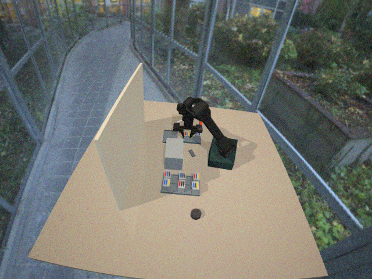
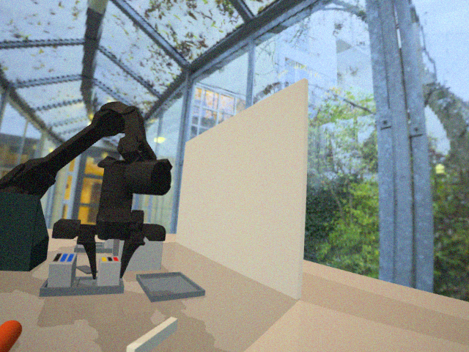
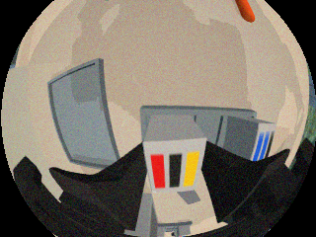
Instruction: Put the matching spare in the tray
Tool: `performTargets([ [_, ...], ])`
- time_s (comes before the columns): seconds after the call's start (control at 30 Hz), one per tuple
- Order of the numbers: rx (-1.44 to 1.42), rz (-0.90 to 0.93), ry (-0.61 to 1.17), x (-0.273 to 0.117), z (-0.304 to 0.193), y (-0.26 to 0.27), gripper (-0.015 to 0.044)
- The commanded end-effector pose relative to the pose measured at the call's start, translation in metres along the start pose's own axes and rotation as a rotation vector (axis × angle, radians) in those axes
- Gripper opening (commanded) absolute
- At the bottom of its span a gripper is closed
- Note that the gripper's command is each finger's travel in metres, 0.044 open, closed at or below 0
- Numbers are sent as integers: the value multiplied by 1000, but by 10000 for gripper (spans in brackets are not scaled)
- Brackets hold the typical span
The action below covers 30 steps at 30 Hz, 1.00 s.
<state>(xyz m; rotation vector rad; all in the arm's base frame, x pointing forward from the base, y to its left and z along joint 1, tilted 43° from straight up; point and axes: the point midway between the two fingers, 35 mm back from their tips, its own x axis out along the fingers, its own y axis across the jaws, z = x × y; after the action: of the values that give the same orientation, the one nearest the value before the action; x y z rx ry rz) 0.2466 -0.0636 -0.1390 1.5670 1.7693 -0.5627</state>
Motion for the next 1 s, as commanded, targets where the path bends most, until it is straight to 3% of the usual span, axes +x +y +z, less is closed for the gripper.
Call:
performTargets([
  [0.0, 0, 1, 0, 0, 0, 0, 155],
  [0.17, 0, 1, 0, 0, 0, 0, 122],
  [0.33, 0, 1, 0, 0, 0, 0, 0],
  [0.63, 0, 1, -1, -5, 1, 1, 0],
  [0.97, 7, 2, 1, -78, 1, 0, 0],
])
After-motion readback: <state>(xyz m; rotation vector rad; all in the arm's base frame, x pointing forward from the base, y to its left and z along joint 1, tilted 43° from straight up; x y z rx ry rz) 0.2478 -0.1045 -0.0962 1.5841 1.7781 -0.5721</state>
